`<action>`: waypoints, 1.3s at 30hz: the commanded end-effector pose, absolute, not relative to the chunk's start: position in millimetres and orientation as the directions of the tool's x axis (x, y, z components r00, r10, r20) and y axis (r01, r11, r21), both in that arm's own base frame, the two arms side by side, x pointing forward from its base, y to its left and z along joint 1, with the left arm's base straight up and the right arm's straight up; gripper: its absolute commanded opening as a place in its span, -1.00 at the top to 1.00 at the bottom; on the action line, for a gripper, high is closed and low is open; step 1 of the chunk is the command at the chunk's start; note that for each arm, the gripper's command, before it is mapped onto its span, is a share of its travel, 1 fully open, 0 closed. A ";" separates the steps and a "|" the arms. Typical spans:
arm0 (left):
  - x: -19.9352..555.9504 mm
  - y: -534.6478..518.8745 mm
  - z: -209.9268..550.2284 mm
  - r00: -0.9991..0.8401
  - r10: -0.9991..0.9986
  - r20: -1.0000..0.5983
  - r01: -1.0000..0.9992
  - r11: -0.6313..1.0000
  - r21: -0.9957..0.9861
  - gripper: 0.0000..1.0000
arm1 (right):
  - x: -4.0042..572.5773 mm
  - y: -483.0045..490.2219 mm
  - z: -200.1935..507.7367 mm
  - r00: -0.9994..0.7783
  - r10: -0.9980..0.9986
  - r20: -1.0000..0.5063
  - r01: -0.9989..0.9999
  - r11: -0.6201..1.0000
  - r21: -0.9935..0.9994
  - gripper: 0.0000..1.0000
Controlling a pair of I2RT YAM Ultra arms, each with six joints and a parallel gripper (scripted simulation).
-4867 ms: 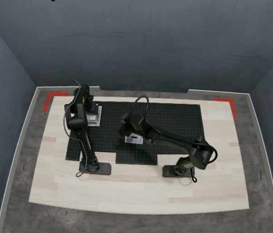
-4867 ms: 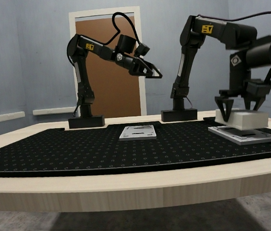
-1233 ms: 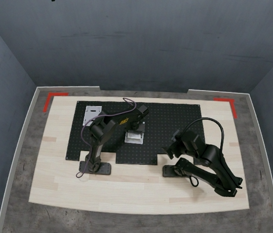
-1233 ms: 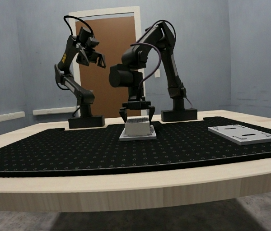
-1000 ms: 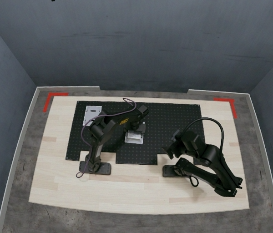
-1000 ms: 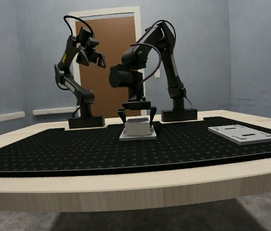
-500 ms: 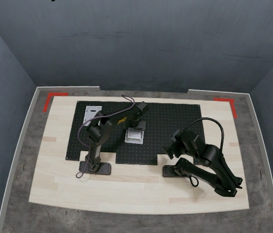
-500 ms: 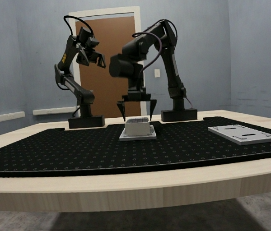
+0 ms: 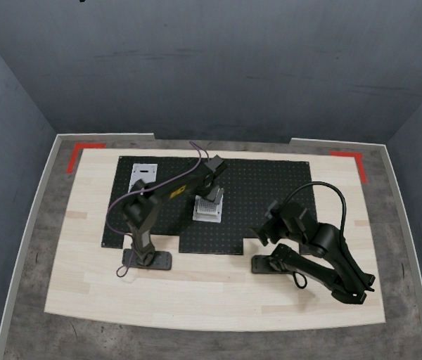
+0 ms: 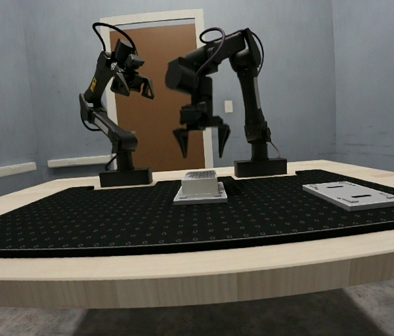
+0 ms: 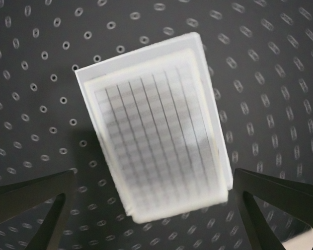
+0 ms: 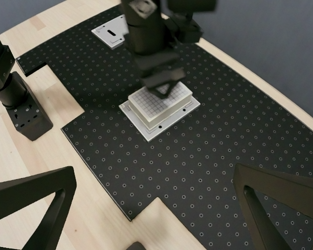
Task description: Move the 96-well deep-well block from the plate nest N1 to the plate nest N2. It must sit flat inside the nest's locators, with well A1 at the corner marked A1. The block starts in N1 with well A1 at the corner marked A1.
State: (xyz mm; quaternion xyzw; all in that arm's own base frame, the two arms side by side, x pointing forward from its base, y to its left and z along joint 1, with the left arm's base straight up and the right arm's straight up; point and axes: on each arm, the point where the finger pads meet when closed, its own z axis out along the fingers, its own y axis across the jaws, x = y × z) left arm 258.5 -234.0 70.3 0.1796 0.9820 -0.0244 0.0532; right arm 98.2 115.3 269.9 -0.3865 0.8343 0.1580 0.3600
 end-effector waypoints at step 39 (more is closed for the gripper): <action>246.5 -221.5 126.1 -0.708 0.622 -0.336 0.663 0.748 -0.012 -1.00 | 96.7 111.2 280.6 -0.429 -0.508 -0.747 -0.755 0.656 -0.013 -1.00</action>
